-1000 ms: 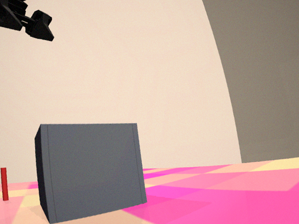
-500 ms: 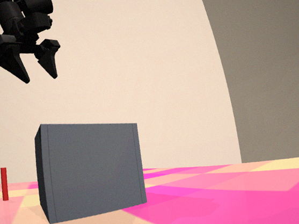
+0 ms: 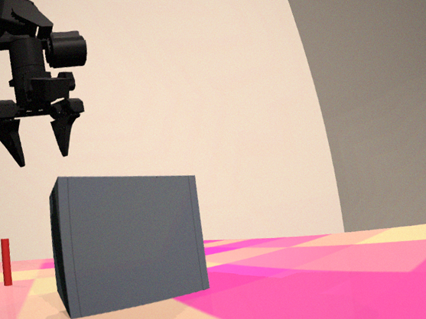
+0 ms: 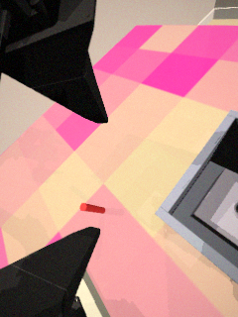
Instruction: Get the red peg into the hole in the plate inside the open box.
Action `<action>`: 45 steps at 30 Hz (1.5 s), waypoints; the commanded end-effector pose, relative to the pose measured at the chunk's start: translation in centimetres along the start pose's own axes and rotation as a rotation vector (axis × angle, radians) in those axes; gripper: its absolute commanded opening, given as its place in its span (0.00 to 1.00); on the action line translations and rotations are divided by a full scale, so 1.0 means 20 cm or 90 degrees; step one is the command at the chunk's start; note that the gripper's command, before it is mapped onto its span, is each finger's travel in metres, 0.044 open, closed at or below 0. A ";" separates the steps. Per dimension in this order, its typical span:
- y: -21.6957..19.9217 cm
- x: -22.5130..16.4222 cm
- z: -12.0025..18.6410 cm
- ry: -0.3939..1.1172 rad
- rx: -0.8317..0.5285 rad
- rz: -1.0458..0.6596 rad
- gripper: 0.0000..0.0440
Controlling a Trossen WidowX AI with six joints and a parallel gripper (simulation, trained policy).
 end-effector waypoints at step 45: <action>-0.34 -0.32 -0.64 0.126 -0.297 -0.230 1.00</action>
Point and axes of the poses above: the point midway between the two fingers, 35 mm back from their tips, its own z axis back along the fingers, its own y axis across the jaws, x = y × z, the point moved 4 cm from there along z, back along the fingers, and after that the axes turned 8 degrees about -z, right-handed, at the moved point
